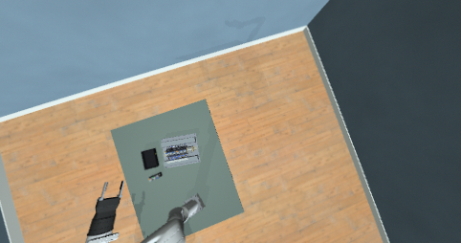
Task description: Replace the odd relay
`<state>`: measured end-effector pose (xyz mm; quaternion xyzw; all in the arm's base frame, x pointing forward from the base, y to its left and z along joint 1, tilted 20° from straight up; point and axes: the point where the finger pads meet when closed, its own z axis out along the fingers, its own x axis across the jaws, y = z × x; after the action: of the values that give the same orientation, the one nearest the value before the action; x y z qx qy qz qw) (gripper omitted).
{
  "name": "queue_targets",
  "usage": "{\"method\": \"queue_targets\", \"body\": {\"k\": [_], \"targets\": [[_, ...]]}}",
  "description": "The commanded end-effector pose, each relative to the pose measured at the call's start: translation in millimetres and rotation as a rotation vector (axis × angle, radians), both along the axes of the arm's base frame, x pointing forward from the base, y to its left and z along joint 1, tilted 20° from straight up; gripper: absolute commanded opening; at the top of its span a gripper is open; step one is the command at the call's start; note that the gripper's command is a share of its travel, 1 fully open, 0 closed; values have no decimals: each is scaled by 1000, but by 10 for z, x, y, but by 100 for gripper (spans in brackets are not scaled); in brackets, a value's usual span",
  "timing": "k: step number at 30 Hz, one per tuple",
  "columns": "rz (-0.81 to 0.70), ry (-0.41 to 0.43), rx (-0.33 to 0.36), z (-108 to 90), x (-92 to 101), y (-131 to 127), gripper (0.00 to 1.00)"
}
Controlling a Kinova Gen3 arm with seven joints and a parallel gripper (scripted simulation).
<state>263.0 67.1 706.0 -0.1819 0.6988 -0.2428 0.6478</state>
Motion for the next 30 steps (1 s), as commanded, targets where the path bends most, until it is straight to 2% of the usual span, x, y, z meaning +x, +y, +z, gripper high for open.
{"method": "queue_targets", "body": {"k": [1, 10, 30], "targets": [[1, 0, 8, 31, -17, -39, 100], [2, 2, 14, 124, -78, -149, 100], [2, 2, 15, 64, -35, -91, 100]]}}
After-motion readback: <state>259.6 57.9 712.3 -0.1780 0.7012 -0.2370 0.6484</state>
